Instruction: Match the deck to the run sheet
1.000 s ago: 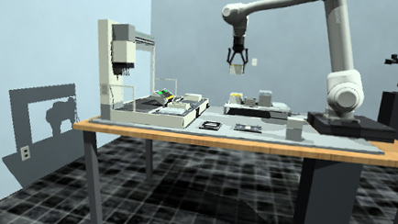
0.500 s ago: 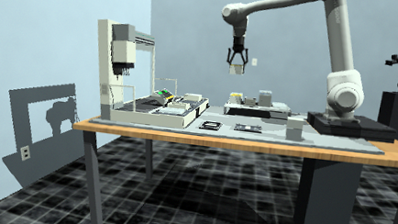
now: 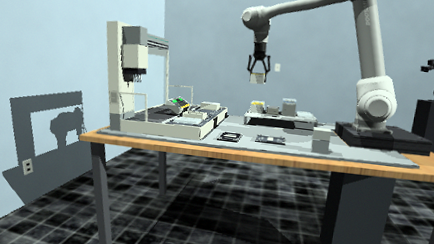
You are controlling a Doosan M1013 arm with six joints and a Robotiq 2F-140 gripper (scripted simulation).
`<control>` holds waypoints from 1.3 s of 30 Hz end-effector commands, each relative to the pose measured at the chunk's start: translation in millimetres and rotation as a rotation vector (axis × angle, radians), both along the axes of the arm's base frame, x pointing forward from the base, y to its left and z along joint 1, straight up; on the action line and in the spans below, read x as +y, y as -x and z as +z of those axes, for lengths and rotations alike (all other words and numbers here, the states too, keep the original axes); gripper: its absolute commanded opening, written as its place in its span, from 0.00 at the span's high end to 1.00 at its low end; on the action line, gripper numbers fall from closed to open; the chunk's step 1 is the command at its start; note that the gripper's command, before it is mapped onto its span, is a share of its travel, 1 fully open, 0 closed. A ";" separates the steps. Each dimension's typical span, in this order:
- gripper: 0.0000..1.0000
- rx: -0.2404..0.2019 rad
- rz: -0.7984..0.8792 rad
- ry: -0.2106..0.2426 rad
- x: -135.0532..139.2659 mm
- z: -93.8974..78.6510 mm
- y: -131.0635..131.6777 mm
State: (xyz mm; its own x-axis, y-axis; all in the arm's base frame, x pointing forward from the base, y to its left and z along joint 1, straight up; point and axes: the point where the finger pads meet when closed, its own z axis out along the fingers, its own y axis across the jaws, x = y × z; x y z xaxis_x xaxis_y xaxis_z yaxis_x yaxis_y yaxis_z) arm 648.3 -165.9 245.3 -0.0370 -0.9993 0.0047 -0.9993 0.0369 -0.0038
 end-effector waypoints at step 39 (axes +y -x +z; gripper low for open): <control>0.90 -0.001 0.000 0.000 -0.3 -56.1 -0.6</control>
State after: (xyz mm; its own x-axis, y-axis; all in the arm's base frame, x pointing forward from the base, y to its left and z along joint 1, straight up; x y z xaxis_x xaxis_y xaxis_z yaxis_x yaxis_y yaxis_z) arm 648.5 -166.2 190.3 -0.0370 -0.9993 0.0048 -0.9993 0.0369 -0.0038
